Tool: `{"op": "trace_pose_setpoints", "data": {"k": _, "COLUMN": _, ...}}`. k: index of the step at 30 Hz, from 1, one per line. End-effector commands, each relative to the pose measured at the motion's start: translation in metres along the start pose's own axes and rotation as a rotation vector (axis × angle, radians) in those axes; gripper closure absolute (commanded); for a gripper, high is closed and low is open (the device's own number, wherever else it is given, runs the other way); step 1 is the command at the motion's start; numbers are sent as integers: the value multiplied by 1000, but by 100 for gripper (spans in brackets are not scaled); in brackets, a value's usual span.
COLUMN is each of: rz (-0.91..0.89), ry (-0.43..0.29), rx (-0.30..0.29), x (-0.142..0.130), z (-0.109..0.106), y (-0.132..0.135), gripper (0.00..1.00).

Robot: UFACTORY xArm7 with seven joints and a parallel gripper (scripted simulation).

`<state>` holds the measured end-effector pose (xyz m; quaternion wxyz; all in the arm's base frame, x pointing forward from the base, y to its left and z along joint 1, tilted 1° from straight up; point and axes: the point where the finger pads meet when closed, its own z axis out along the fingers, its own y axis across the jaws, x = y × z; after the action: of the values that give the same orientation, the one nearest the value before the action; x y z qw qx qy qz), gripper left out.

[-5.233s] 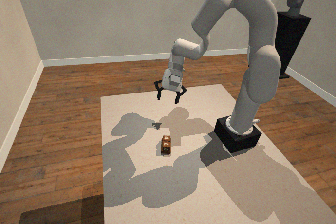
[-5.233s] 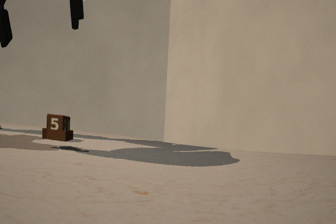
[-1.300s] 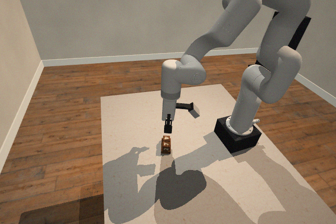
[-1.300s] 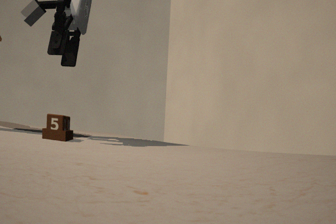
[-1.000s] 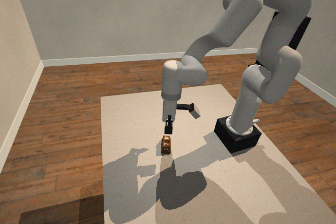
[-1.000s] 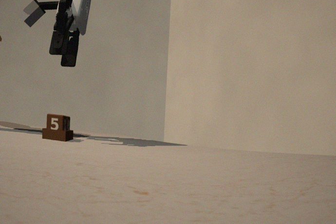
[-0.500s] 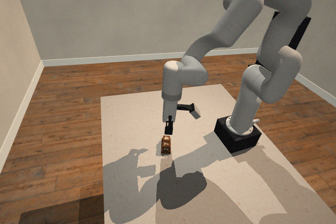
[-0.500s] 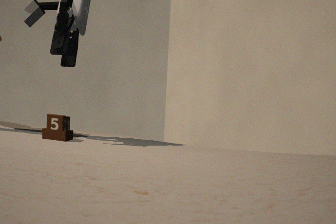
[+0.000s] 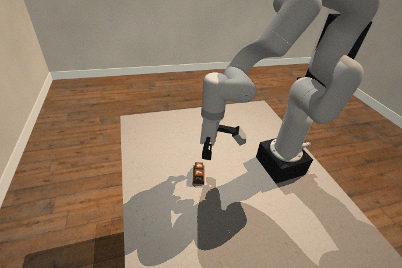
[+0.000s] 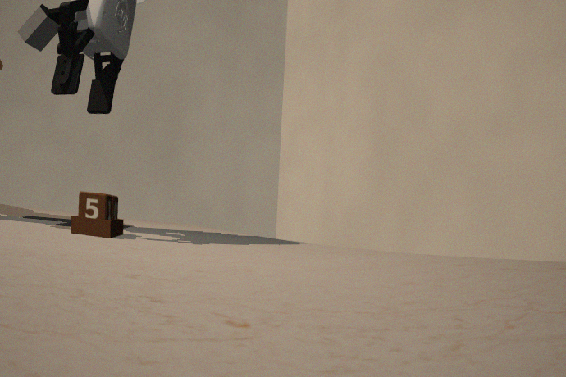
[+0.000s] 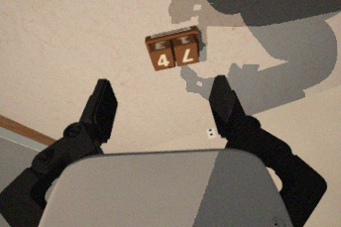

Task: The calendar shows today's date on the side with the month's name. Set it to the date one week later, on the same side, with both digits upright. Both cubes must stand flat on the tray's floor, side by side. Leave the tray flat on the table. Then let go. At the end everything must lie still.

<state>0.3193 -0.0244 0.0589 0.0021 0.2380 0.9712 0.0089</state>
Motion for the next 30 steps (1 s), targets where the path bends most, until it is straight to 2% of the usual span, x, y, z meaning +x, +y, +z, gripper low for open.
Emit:
{"op": "trace_pose_setpoints", "data": {"k": 1, "rz": 174, "ry": -15, "rx": 4, "x": 19, "z": 1, "y": -14, "gripper": 0}}
{"op": "trace_pose_setpoints", "data": {"k": 5, "rz": 289, "ry": -16, "rx": 3, "x": 32, "z": 5, "y": -24, "gripper": 0}}
{"op": "trace_pose_setpoints", "data": {"k": 7, "rz": 289, "ry": -16, "rx": 3, "x": 32, "z": 5, "y": -24, "gripper": 0}}
{"op": "trace_pose_setpoints", "data": {"k": 9, "rz": 399, "ry": -16, "rx": 3, "x": 44, "z": 9, "y": -33, "gripper": 0}}
{"op": "trace_pose_setpoints", "data": {"k": 14, "rz": 530, "ry": -18, "rx": 3, "x": 59, "z": 14, "y": -45, "gripper": 0}}
{"op": "trace_pose_setpoints", "data": {"k": 24, "rz": 554, "ry": -18, "rx": 3, "x": 61, "z": 19, "y": -47, "gripper": 0}}
{"op": "trace_pose_setpoints", "data": {"k": 30, "rz": 554, "ry": -18, "rx": 3, "x": 61, "z": 41, "y": -47, "gripper": 0}}
